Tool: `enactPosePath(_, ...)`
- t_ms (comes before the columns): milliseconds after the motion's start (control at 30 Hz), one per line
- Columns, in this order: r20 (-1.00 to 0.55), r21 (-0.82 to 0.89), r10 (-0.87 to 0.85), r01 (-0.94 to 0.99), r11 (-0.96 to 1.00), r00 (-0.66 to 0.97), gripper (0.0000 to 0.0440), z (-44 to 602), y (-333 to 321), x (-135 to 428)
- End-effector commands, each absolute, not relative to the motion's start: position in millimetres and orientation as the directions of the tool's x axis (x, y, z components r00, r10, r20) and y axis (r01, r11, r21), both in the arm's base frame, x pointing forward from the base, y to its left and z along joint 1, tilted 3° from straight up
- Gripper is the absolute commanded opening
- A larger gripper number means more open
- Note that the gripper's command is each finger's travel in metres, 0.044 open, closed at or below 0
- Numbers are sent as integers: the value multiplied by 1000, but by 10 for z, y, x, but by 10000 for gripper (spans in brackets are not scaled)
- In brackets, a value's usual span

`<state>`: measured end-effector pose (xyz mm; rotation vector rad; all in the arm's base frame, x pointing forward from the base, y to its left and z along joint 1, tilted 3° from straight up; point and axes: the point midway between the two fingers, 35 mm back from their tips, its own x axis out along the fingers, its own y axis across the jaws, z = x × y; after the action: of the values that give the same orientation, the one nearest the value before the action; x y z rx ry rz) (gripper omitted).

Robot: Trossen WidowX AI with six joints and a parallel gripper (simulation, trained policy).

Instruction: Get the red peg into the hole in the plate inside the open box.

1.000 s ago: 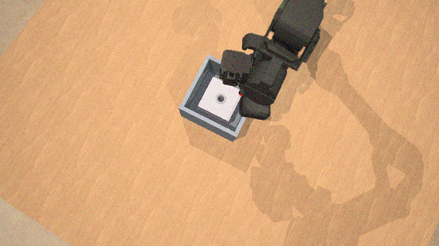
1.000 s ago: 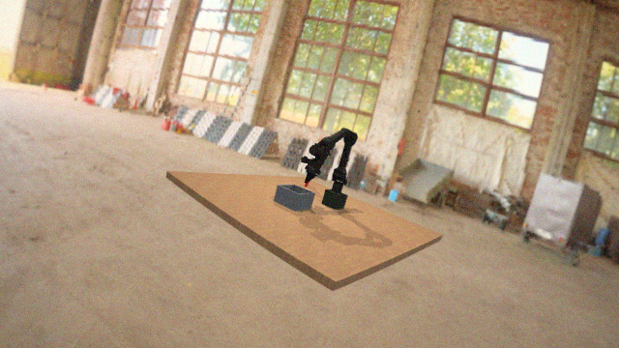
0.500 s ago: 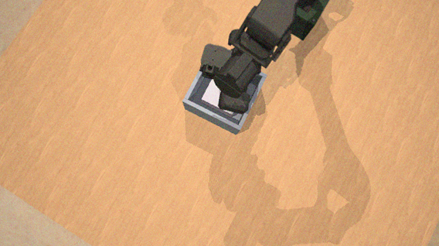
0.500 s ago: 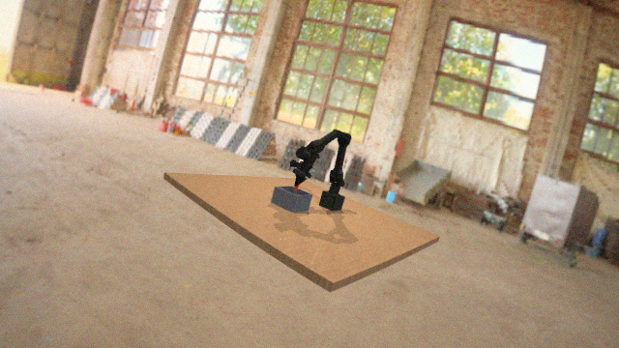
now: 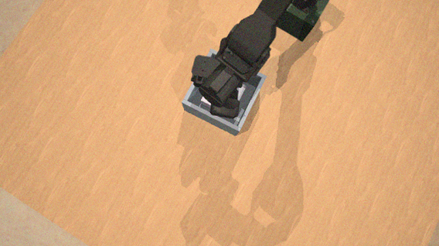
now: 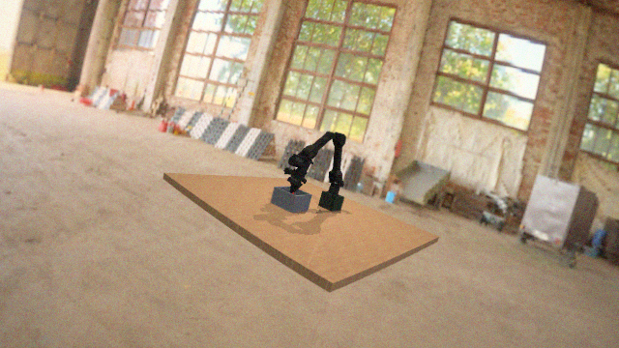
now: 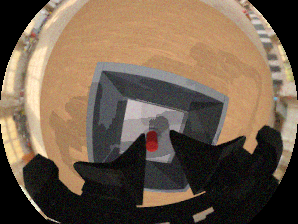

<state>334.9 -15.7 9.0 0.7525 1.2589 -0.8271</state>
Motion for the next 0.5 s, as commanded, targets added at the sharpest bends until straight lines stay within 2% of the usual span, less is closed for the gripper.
enactPosePath(0,-987,34,-119,857,515,111,197,51,-203,3449)
enactPosePath(467,-976,60,-148,848,526,161,440,82,-465,3841)
